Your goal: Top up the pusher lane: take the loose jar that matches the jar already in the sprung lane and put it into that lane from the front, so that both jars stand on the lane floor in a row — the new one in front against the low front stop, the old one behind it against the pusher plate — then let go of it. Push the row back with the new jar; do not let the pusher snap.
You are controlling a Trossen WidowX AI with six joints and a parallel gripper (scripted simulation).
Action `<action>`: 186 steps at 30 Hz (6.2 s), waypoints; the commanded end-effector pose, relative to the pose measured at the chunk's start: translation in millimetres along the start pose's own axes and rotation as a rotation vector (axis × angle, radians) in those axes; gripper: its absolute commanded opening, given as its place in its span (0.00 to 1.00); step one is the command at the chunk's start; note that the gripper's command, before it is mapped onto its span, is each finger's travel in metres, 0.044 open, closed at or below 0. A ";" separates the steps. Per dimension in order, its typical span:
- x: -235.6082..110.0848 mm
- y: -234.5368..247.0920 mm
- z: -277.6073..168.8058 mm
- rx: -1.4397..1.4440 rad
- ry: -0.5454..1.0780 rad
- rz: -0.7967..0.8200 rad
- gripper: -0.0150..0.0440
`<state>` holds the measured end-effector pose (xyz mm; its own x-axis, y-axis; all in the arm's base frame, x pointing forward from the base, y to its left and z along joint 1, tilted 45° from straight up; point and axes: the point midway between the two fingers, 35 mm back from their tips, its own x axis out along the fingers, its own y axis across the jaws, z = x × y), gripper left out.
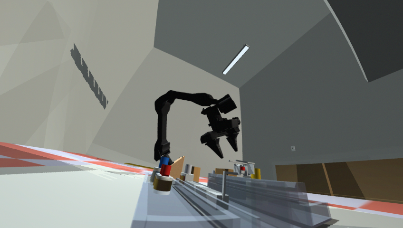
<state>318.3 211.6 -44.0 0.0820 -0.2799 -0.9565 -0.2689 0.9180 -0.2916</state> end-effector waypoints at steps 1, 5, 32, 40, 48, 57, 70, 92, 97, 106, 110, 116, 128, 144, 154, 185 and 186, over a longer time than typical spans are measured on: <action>6.3 -4.5 -39.7 0.099 0.115 -0.265 1.00; 2.8 -10.4 -59.2 0.141 0.135 -0.464 1.00; 52.6 -34.0 -65.1 0.141 0.134 -0.466 1.00; 63.9 -39.6 -66.9 0.142 0.134 -0.466 1.00; 75.1 -45.5 -69.2 0.142 0.134 -0.467 1.00; 77.1 -46.5 -69.6 0.142 0.134 -0.467 0.73; 73.4 -42.7 -74.3 0.163 0.148 -0.447 0.32; -13.4 3.0 -59.6 0.140 0.136 -0.462 0.25; -17.8 -27.6 -56.4 0.138 0.135 -0.458 0.25; -24.0 -84.4 -59.4 0.136 0.135 -0.460 0.25; -25.9 -109.0 -64.5 0.136 0.136 -0.465 0.25; -27.6 -135.7 -72.9 0.137 0.138 -0.473 0.25; -5.8 -146.7 -77.6 0.137 0.138 -0.474 0.25; -5.2 -147.5 -71.6 0.137 0.138 -0.474 0.25; -4.7 -148.3 -66.7 0.137 0.138 -0.474 0.25; -3.2 -150.9 -51.7 0.138 0.137 -0.474 0.25; -3.2 -151.0 -51.2 0.138 0.137 -0.474 0.25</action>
<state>301.0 58.0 1.3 0.0131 -0.7013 -0.7128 -0.1154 0.7070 -0.6977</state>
